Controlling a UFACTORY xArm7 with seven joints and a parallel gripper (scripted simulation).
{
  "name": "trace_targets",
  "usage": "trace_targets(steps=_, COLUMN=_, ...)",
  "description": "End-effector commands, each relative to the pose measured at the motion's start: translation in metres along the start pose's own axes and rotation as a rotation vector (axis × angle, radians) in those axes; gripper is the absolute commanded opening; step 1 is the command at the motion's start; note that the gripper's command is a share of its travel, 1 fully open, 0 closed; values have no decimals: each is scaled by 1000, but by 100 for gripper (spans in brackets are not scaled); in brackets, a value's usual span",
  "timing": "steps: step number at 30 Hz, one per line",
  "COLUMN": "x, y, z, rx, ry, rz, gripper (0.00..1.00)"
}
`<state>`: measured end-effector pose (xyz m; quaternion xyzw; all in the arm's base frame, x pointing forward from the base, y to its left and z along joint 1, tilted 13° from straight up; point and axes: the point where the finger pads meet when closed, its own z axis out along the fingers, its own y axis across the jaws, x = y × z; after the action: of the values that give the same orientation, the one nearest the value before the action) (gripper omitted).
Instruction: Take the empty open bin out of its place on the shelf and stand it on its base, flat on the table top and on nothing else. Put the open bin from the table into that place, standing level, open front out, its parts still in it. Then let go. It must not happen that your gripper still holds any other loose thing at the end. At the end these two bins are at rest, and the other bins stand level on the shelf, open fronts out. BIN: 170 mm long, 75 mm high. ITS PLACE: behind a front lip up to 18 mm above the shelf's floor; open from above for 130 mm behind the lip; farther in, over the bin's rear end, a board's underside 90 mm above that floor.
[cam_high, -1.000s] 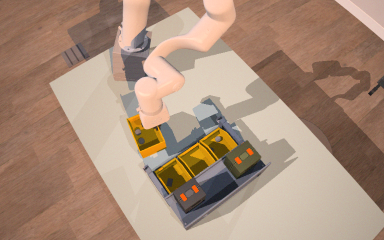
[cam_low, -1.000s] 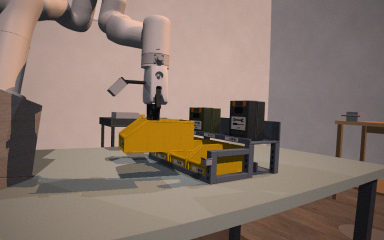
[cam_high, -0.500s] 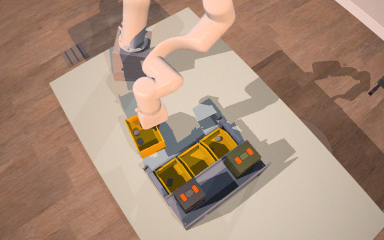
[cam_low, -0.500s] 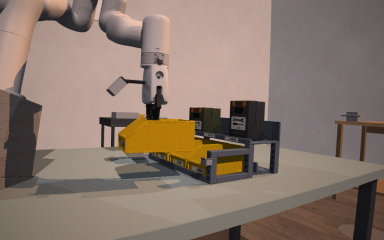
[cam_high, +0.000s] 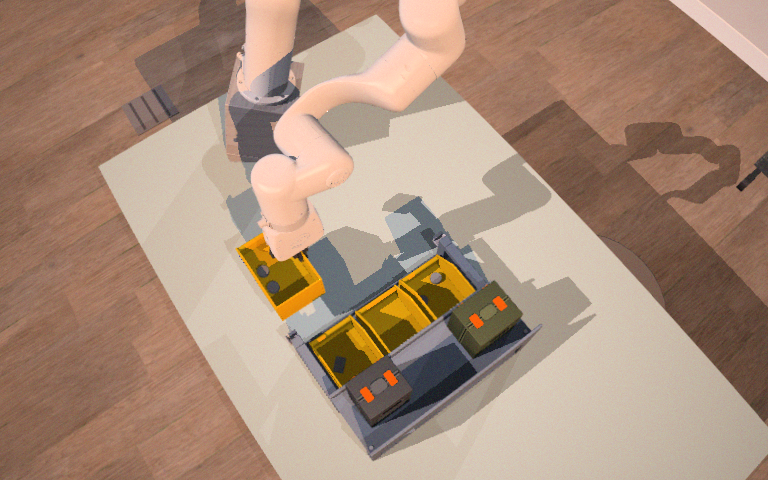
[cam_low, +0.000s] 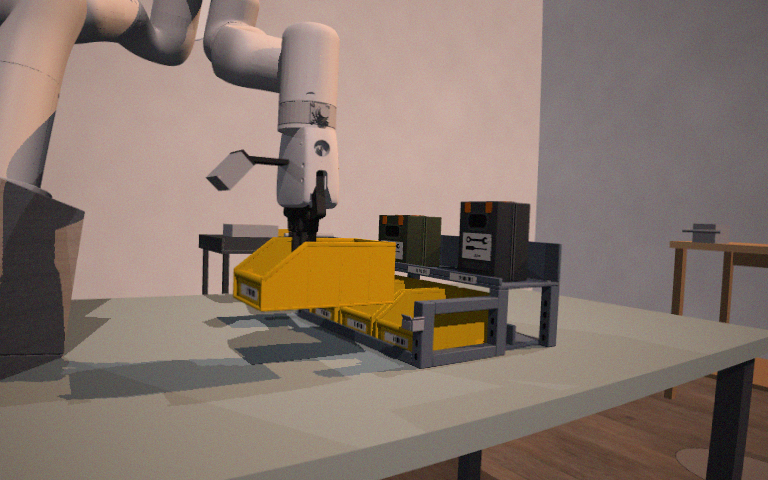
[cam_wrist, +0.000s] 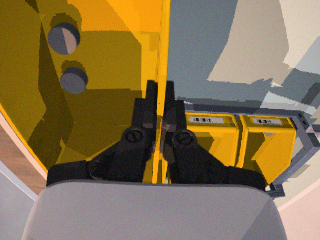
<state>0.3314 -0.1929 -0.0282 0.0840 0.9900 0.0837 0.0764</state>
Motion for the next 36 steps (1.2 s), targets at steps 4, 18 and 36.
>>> trace_targets(steps=4, x=0, y=-1, z=-1, rx=1, ry=-4, rz=-3, gripper=0)
trace_targets(steps=18, x=-1, y=-1, z=5, rx=1, ry=-4, rz=-3, gripper=0)
trace_targets(steps=36, x=-1, y=-2, z=46, rx=1, ry=-4, rz=-3, gripper=0)
